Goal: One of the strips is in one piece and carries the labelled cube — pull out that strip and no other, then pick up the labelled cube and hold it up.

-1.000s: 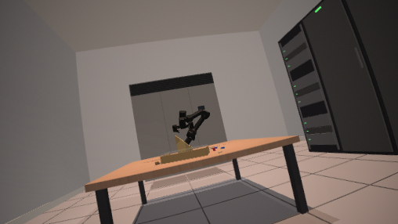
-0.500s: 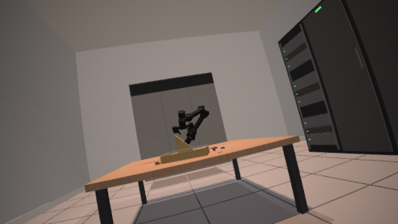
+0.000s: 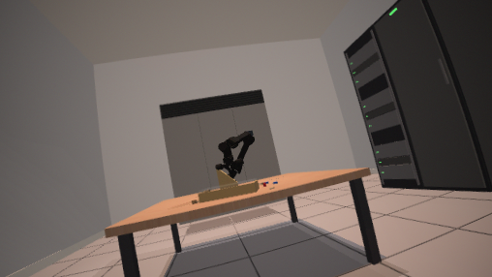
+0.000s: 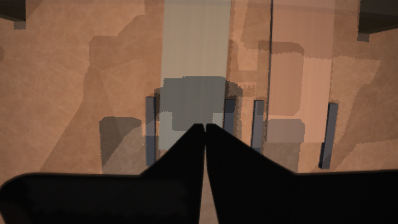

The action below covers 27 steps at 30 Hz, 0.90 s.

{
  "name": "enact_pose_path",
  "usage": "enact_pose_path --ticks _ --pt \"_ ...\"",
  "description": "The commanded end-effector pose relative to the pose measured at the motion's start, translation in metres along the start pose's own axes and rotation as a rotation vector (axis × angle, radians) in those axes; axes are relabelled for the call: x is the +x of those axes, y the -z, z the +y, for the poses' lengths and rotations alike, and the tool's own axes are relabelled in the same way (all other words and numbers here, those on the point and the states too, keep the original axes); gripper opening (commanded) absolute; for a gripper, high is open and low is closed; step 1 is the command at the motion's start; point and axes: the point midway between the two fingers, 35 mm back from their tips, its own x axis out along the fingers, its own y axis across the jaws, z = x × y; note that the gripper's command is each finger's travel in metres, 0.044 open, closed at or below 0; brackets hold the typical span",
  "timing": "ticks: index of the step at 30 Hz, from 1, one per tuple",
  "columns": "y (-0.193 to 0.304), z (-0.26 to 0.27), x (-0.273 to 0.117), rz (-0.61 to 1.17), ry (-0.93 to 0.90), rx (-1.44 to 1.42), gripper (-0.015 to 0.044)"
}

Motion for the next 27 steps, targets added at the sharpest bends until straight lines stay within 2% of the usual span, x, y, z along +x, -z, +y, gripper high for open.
enact_pose_path --ticks 1,27 --pt "0.007 0.008 0.024 0.211 0.041 0.031 0.0000" --pt "0.015 0.008 0.054 0.237 0.046 0.035 0.0000"
